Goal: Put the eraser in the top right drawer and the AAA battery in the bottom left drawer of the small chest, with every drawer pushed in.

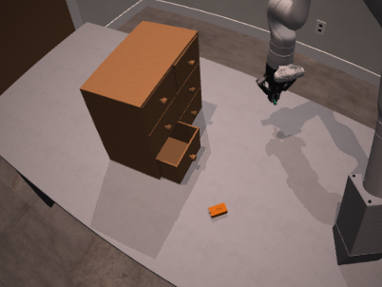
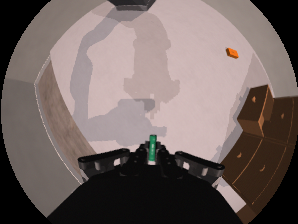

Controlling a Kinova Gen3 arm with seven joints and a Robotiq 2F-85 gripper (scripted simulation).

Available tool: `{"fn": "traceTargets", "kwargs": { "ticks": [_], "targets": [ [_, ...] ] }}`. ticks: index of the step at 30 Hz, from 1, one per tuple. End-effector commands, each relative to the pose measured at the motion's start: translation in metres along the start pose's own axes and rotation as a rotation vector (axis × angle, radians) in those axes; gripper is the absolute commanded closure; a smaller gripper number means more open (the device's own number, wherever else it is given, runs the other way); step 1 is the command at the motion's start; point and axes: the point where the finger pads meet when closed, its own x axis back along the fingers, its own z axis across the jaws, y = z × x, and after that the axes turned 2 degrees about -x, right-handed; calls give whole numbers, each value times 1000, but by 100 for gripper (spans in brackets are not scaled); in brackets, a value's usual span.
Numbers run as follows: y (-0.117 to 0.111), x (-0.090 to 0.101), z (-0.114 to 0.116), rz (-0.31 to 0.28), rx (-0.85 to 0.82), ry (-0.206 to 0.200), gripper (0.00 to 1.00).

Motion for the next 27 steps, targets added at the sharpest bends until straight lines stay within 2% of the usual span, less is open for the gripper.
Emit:
{"fn": "traceTargets", "kwargs": {
  "ticks": [1, 18, 27],
  "targets": [
    [-1, 2, 0, -2, 6, -2, 95],
    [0, 2, 0, -2, 10, -2, 95],
    [6, 1, 0, -3, 68, -4, 95]
  ]
}}
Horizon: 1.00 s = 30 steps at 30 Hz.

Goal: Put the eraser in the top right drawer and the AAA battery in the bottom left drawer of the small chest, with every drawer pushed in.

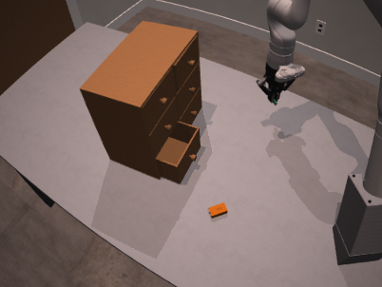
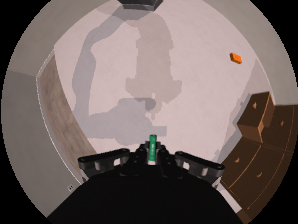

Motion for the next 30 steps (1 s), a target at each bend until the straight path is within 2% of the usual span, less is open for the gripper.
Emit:
{"fn": "traceTargets", "kwargs": {
  "ticks": [1, 21, 30],
  "targets": [
    [8, 1, -1, -6, 19, -4, 95],
    [43, -1, -9, -7, 257, -13, 95],
    [70, -2, -17, -5, 443, -16, 95]
  ]
}}
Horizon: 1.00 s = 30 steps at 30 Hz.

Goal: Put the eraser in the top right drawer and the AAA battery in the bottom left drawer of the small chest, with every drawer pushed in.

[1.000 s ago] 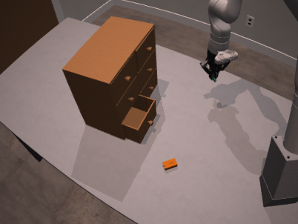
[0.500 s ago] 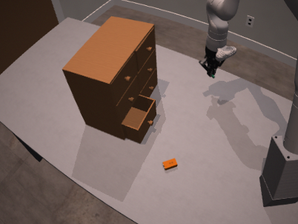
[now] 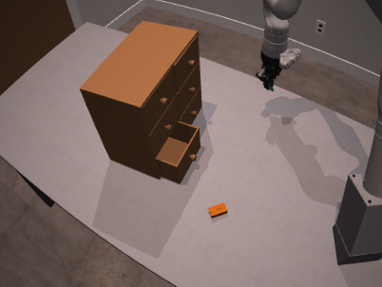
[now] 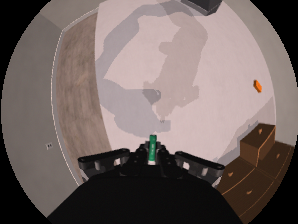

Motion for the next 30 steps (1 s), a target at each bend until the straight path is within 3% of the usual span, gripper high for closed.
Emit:
{"fn": "traceTargets", "kwargs": {
  "ticks": [1, 20, 30],
  "targets": [
    [10, 0, -13, 14, 51, -1, 95],
    [41, 1, -44, 14, 325, 9, 95],
    [47, 1, -51, 12, 391, 12, 95]
  ]
}}
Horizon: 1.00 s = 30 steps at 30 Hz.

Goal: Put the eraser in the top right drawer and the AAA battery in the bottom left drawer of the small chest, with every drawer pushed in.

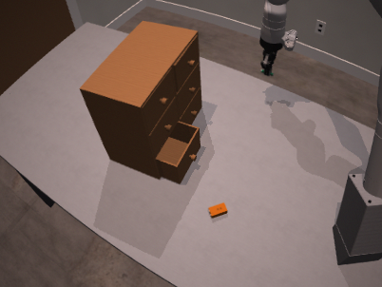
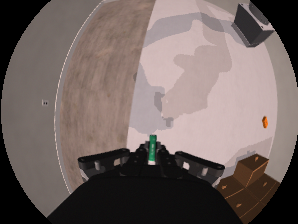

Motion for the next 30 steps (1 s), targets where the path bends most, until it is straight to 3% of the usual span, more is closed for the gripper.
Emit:
{"fn": "traceTargets", "kwargs": {
  "ticks": [1, 18, 30],
  "targets": [
    [0, -1, -6, 6, 10, 1, 95],
    [0, 2, -8, 6, 25, 1, 95],
    [1, 38, -9, 6, 25, 1, 95]
  ]
}}
